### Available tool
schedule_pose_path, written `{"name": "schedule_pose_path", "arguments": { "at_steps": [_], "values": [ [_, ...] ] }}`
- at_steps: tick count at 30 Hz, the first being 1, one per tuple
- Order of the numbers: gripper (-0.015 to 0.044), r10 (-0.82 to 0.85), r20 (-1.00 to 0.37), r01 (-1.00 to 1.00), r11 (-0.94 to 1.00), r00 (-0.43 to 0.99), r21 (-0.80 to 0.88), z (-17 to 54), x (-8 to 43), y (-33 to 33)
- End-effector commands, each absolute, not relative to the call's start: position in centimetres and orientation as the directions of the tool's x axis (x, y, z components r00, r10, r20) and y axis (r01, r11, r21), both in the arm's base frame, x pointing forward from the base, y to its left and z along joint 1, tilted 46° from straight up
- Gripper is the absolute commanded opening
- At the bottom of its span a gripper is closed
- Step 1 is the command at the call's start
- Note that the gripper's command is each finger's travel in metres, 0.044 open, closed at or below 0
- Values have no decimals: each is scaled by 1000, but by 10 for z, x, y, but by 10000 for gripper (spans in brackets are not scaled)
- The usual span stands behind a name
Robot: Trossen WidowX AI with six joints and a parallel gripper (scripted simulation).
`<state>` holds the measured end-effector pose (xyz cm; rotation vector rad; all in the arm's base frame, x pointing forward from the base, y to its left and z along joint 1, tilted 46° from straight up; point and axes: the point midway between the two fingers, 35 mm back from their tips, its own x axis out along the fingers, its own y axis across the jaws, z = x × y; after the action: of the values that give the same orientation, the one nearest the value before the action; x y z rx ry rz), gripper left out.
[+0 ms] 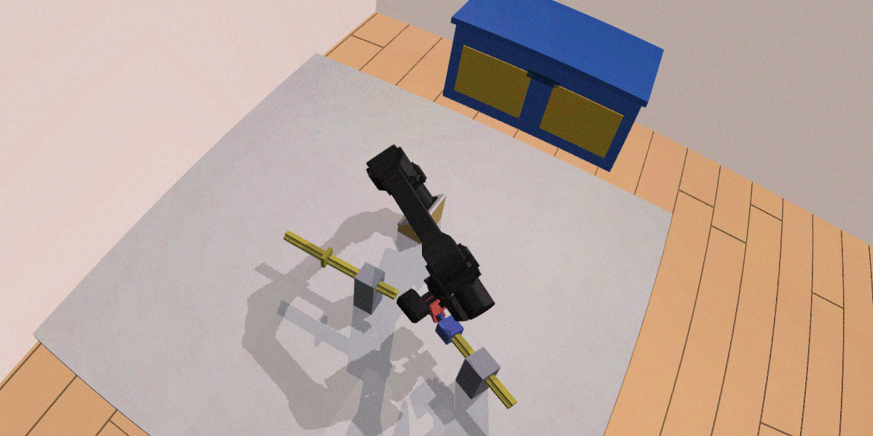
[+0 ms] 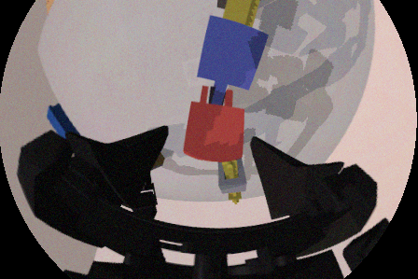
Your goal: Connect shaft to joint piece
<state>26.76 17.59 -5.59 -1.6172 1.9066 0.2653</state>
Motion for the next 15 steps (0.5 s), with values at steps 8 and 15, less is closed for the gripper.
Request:
{"name": "schedule_pose_path", "arguments": {
  "at_steps": [8, 15],
  "values": [
    [440, -826, -559, -942, 238, -69, -236, -67, 267, 160],
    [335, -827, -559, -941, 240, -70, -237, -68, 267, 158]
  ]
}}
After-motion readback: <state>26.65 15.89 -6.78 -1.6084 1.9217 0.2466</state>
